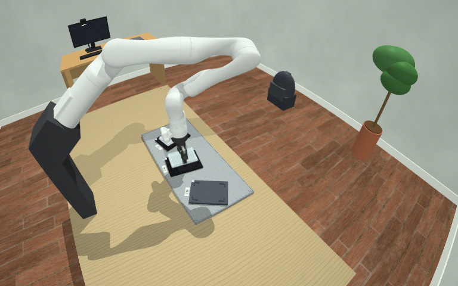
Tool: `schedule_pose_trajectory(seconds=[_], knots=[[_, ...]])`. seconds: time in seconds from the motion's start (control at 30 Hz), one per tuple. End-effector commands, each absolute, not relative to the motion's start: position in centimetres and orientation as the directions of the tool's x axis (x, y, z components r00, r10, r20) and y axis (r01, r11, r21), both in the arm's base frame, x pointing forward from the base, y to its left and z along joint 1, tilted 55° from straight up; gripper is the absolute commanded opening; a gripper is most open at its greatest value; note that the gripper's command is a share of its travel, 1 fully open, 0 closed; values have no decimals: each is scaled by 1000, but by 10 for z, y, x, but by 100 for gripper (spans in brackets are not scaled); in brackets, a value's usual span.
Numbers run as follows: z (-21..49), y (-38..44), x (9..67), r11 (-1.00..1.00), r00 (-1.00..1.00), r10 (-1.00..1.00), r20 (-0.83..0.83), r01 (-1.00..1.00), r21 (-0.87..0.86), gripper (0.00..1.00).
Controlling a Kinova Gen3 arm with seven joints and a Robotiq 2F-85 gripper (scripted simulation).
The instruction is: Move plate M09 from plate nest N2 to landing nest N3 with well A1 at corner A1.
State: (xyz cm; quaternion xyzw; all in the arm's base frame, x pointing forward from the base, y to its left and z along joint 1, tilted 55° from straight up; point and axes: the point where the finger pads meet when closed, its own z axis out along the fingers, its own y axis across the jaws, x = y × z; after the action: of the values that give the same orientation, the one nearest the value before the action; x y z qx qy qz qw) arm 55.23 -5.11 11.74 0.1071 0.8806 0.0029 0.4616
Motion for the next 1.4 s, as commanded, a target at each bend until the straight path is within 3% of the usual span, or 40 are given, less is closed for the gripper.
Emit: schedule_pose_trajectory(seconds=[0.0, 1.37], knots=[[116, -51, 555, 977, -551, 192, -812, 187, 104, 0], [108, -53, 566, 977, -551, 192, -812, 187, 104, 0]])
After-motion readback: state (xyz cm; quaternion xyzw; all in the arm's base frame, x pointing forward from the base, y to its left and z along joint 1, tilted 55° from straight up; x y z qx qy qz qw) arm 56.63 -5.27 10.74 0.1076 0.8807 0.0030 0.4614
